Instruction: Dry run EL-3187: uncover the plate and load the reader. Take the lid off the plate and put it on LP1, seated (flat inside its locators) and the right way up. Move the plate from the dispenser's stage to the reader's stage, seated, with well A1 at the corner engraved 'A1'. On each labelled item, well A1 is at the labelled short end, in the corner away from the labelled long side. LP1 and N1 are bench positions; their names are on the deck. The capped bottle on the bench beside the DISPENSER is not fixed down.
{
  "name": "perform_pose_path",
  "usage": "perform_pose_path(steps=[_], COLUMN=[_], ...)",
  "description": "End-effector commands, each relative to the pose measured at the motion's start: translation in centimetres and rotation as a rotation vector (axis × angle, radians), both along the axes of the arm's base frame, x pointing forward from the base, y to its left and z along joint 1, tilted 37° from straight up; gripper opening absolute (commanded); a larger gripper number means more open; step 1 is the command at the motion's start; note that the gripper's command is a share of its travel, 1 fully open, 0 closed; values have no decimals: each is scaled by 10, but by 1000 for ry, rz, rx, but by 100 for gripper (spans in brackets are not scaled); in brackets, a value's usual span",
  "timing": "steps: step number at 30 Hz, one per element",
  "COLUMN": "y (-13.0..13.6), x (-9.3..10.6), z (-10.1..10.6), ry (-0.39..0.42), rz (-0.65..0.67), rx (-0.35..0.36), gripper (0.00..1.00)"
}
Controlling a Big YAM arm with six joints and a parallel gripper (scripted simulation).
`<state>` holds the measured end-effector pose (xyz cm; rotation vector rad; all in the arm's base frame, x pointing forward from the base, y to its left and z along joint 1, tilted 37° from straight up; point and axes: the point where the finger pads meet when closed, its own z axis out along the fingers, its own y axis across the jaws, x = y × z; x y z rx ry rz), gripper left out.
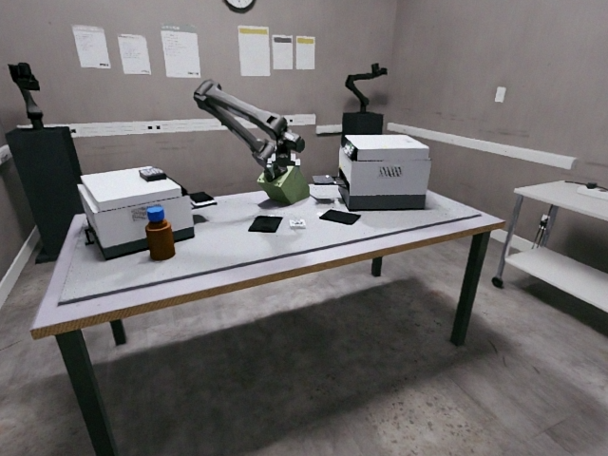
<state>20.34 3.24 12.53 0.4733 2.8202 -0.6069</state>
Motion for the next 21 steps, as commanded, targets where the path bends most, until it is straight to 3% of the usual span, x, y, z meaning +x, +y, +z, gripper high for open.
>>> perform_pose_path(steps=[1, 5, 8, 15, 21], y=[-4, -16, -17, -42, -63], x=[16, 24, 24, 31, 37], z=[12, 21, 21, 22, 32], ry=[-56, -100, -101, -112, -176], rz=[-101, -207, -206, -406, -558], rx=[51, 106, 109, 169, 236], gripper=[100, 100, 100, 100, 100])
